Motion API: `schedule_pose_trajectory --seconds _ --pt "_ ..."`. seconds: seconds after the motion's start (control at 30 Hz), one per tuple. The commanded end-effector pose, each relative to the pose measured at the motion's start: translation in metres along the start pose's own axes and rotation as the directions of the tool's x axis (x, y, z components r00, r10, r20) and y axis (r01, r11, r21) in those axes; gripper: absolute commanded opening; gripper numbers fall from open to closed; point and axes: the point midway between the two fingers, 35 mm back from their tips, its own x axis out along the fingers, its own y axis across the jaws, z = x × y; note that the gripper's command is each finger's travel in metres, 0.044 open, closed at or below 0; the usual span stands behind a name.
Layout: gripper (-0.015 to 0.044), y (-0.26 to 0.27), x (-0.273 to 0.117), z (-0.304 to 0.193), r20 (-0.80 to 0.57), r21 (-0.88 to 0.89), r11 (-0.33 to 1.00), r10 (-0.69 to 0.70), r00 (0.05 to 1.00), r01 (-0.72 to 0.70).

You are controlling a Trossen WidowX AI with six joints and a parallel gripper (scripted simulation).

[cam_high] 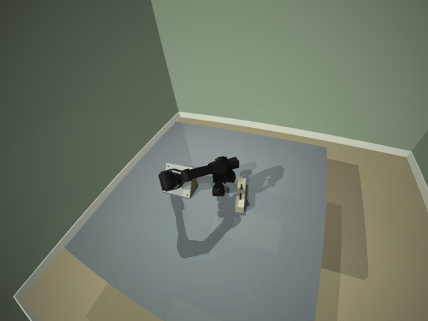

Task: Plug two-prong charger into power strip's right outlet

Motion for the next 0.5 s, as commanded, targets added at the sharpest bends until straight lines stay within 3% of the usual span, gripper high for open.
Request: schedule_pose_trajectory --seconds 0.0,0.47 --pt "0.0000 -0.007 0.006 0.000 0.004 0.027 1.000 0.002 1.000 -0.002" --pt "0.0000 -0.026 0.030 0.000 0.005 0.109 0.994 0.006 1.000 -0.007"
